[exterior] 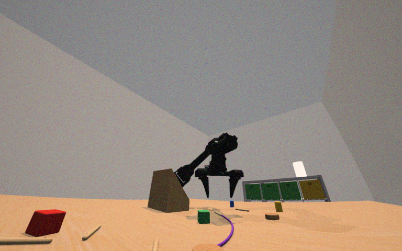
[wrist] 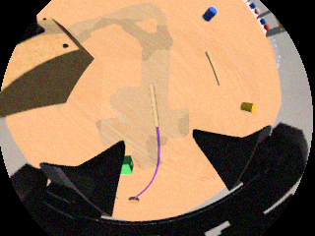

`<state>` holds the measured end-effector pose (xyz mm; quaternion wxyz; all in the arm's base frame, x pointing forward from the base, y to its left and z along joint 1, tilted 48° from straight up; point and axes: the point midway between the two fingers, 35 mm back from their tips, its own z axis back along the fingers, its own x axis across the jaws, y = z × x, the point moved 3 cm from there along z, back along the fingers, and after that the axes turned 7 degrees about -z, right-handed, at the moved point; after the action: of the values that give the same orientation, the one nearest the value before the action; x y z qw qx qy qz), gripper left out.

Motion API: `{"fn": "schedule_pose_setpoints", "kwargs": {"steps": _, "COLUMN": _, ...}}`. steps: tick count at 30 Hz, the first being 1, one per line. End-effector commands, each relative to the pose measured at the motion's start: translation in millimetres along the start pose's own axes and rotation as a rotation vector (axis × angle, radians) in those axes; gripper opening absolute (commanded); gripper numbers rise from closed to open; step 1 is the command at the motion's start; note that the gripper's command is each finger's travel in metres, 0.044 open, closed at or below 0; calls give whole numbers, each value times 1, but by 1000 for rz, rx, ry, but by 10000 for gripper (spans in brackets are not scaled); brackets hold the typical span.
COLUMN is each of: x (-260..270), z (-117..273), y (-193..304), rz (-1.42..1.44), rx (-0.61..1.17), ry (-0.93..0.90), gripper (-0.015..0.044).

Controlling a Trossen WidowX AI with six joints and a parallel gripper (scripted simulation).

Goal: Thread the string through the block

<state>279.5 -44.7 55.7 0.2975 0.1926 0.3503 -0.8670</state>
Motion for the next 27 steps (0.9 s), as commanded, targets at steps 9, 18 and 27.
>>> {"fn": "schedule_pose_setpoints", "kwargs": {"steps": 9, "x": -1, "z": 1, "y": -3, "rz": 20, "rx": 2, "ry": 5, "gripper": 177}}
{"fn": "schedule_pose_setpoints", "kwargs": {"steps": 18, "x": -1, "z": 1, "y": -3, "rz": 20, "rx": 2, "ry": 5, "gripper": 123}}
{"fn": "schedule_pose_setpoints", "kwargs": {"steps": 27, "x": -2, "z": -6, "y": -2, "rz": 20, "rx": 2, "ry": 5, "gripper": 123}}
